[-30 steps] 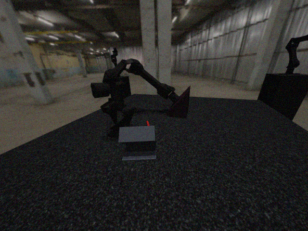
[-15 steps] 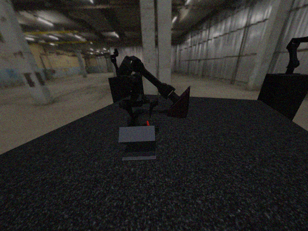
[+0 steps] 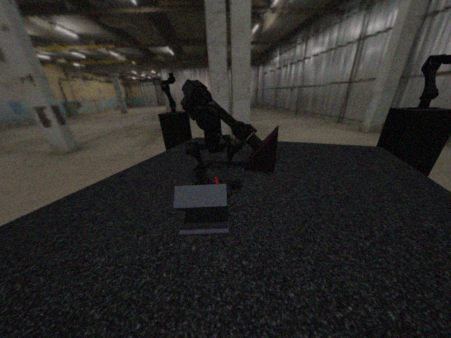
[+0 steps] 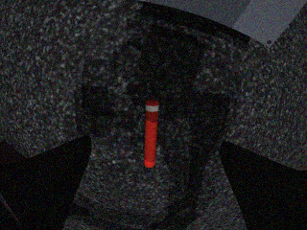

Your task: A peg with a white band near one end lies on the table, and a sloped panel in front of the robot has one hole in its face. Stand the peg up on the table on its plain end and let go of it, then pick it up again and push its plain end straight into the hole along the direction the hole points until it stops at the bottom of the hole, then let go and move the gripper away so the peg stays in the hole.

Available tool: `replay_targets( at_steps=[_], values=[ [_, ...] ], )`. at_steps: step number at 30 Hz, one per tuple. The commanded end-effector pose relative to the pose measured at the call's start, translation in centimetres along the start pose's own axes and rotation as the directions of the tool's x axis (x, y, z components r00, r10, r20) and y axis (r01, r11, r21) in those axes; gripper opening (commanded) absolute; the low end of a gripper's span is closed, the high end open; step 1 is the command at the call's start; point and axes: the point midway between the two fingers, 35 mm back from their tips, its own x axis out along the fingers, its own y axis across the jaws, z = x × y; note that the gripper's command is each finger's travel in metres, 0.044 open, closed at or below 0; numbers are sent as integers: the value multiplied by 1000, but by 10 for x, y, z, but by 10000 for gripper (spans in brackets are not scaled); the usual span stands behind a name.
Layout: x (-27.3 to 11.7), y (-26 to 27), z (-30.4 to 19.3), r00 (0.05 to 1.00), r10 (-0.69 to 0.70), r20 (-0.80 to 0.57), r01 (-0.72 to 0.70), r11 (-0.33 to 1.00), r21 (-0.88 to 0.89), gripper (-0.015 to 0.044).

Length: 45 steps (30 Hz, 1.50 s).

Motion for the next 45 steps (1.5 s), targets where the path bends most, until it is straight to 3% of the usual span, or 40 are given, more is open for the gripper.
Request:
replay_targets(
  at_steps=[1, 45],
  values=[
    [4, 2, -1, 1000, -2, -10, 2, 1000, -17, 440],
    [74, 2, -2, 1000, -5, -11, 5, 1000, -17, 440]
  ],
)
